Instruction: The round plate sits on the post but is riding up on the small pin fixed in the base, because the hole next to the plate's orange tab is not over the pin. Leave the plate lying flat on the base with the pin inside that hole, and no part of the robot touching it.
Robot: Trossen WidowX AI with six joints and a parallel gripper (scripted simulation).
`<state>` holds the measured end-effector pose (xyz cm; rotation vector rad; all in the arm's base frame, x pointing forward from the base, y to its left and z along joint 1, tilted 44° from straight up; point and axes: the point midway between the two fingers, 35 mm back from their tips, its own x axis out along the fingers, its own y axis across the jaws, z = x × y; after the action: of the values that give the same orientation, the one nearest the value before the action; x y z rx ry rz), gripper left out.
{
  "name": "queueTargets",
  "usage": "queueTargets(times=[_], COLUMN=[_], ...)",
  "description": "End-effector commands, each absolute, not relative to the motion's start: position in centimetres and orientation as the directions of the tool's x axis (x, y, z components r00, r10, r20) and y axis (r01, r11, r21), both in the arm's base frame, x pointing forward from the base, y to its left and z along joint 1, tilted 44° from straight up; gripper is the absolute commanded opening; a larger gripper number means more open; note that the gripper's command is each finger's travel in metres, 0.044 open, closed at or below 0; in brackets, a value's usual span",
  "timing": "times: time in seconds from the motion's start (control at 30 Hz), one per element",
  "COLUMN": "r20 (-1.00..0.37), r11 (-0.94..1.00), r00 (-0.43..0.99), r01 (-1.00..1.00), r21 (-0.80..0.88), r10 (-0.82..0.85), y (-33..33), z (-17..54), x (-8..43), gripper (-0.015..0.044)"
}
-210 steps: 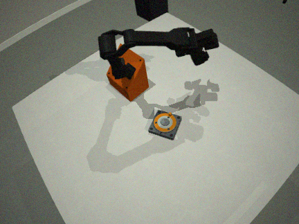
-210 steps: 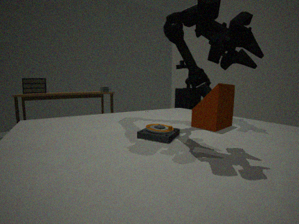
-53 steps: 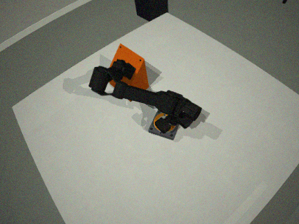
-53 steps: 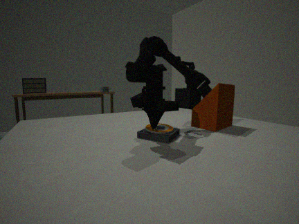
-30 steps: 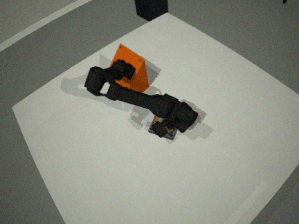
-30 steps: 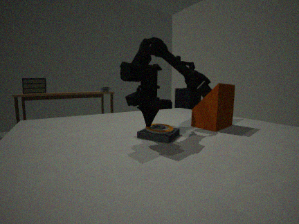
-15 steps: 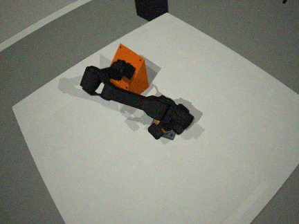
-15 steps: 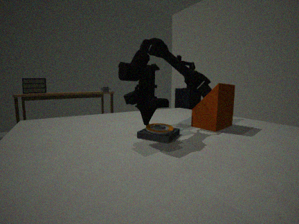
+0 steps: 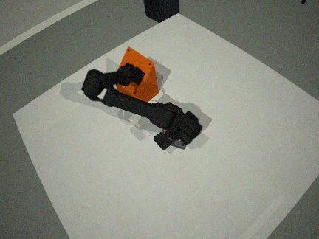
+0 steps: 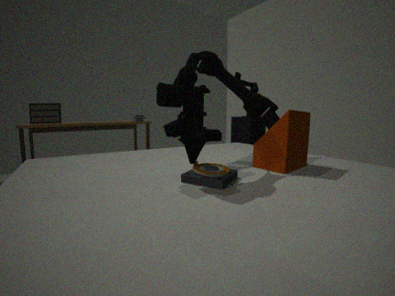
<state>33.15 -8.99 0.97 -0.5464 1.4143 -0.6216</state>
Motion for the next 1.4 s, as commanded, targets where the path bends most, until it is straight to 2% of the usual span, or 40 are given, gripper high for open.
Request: queueTargets(times=[0.0, 0.5, 0.8, 1.37], r20=[-0.723, -0.723, -0.724, -0.725], r11=[0.723, 0.723, 0.725, 0.726], r00=[0.035, 0.035, 0.035, 0.032], r01=[0.065, 0.065, 0.065, 0.058], r21=[-0.687, -0.687, -0.686, -0.686], r10=[-0.69, -0.69, -0.689, -0.688], y=[-9.4, -9.9, -6.9, -7.3], z=[0.9, 1.3, 4.2, 3.6], x=[32.5, 32.0, 31.5, 31.5], gripper=[0.0, 0.0, 0.0, 0.0])
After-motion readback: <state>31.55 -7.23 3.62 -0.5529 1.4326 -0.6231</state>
